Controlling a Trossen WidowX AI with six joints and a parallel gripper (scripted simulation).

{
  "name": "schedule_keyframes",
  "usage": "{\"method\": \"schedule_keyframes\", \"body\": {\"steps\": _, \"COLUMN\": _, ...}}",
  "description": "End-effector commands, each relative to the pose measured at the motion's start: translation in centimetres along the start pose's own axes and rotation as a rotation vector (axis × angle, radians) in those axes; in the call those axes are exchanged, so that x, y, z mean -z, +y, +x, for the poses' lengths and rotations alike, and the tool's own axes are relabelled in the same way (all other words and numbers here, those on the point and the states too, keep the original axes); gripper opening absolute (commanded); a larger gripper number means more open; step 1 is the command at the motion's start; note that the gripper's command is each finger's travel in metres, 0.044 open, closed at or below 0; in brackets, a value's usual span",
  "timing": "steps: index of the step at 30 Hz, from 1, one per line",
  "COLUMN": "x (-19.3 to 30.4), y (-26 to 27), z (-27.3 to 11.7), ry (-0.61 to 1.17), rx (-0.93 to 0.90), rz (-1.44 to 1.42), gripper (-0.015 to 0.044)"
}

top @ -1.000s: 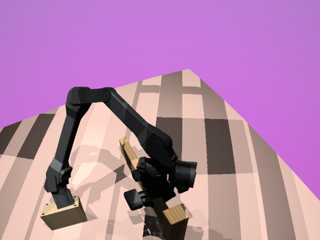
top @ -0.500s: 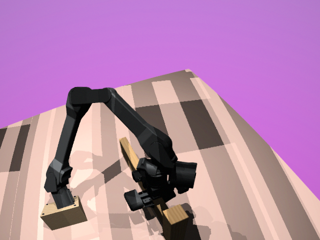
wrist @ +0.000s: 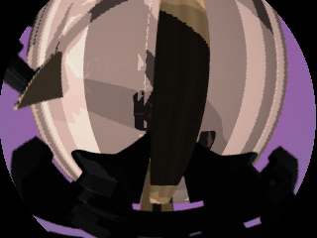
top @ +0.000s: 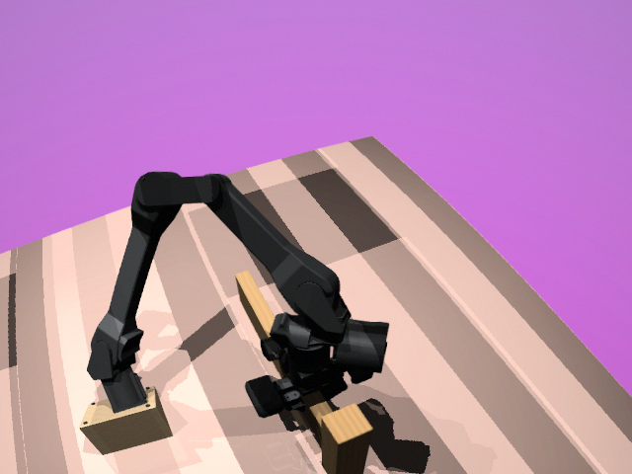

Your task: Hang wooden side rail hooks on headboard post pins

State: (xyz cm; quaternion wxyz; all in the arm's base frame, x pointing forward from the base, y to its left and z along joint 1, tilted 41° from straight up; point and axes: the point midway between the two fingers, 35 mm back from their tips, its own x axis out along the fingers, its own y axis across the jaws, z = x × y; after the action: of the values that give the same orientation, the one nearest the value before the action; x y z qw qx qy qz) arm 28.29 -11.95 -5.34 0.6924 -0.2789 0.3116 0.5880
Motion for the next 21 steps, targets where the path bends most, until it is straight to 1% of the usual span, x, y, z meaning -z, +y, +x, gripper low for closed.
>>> {"method": "schedule_keyframes", "body": {"steps": 1, "x": 0.24, "y": 0.02, "z": 0.03, "ry": 0.012, "rx": -0.001, "rz": 0.003, "gripper": 0.0000}}
{"method": "schedule_keyframes", "body": {"steps": 21, "x": 0.24, "y": 0.03, "z": 0.36, "ry": 0.011, "rx": 0.000, "rz": 0.003, "gripper": 0.0000}}
